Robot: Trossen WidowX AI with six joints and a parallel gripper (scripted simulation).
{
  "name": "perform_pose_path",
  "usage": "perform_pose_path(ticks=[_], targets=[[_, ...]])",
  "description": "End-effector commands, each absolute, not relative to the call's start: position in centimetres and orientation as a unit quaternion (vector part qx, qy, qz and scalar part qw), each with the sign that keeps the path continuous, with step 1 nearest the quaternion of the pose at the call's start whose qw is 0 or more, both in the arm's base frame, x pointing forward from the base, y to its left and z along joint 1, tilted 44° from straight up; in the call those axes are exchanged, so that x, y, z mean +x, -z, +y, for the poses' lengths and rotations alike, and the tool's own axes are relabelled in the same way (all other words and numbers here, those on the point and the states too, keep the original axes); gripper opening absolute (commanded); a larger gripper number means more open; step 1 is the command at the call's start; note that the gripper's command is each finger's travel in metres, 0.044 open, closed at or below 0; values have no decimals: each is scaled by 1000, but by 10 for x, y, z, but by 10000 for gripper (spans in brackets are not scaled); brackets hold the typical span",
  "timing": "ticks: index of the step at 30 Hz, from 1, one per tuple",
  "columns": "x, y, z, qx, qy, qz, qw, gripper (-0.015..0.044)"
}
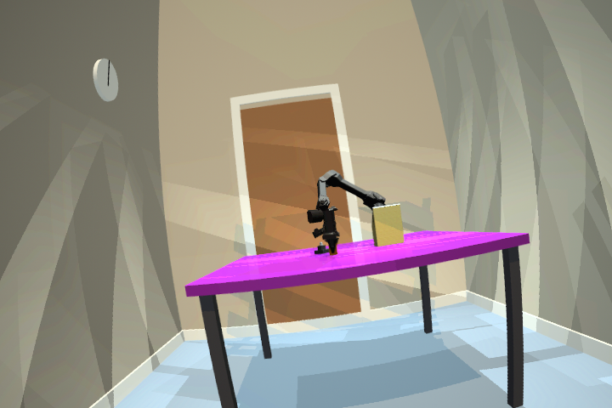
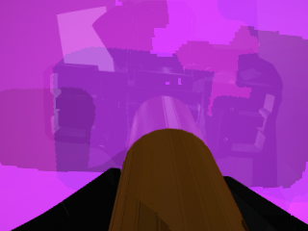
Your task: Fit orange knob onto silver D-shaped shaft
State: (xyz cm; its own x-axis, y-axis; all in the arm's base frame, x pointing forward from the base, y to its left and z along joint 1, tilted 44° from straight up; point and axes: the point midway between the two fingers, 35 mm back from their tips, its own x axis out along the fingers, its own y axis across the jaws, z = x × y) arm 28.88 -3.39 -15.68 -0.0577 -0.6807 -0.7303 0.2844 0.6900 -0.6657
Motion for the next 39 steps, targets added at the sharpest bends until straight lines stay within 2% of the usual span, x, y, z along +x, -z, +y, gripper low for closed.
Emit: perform_pose_path(ticks=[1,4,39], targets=[[289,157,-34,-159,360,631,668,78],[290,153,-29,-159,359,632,668,0],[302,79,48,-156,356,633,669,0]])
